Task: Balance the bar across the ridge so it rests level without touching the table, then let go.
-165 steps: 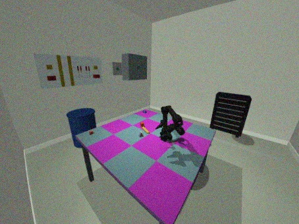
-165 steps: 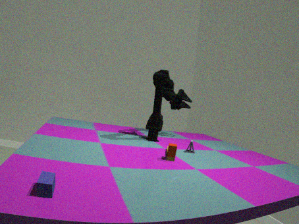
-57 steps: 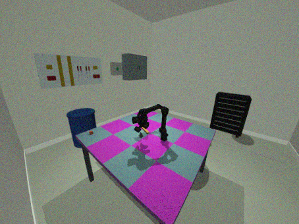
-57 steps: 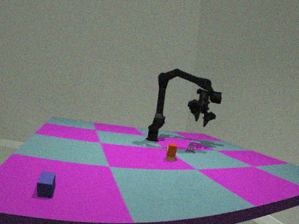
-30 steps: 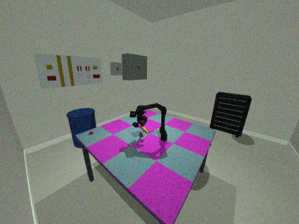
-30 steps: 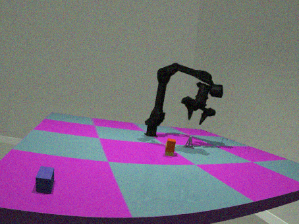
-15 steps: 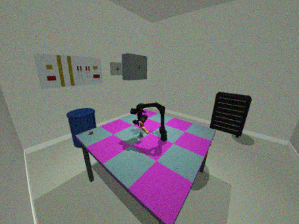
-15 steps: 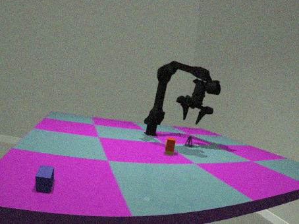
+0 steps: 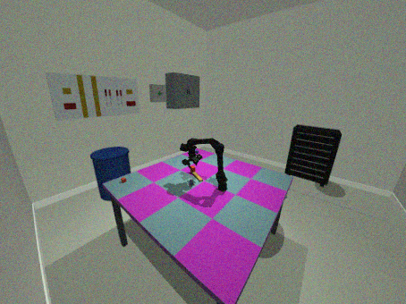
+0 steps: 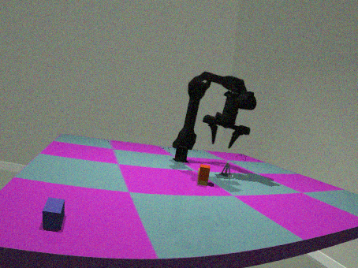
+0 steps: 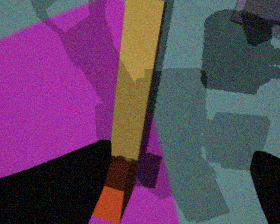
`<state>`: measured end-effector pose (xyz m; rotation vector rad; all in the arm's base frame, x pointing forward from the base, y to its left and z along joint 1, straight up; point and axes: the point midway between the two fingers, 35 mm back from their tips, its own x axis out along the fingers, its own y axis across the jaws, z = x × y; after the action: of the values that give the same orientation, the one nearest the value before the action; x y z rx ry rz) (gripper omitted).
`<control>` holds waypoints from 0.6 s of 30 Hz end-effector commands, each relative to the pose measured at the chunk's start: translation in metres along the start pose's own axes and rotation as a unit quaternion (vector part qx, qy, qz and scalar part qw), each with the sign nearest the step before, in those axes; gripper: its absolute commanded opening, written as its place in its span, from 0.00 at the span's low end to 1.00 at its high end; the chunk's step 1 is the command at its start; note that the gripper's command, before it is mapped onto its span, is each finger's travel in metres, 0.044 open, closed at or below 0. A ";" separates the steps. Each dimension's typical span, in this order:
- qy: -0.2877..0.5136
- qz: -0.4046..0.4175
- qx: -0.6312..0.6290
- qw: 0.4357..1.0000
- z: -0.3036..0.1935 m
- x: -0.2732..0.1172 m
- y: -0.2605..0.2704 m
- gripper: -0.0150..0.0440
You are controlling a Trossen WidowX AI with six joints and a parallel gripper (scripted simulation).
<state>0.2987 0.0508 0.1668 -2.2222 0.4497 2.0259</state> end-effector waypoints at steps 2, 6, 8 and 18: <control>-0.015 -0.013 0.018 1.000 -0.011 0.005 0.013 0.79; -0.022 -0.023 0.032 0.999 -0.018 0.007 0.024 0.79; -0.027 -0.028 0.037 0.999 -0.022 0.008 0.030 0.79; -0.045 -0.060 0.060 0.995 -0.037 0.013 0.060 0.79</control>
<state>0.3155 -0.0082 0.1679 -2.0616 0.4282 1.9691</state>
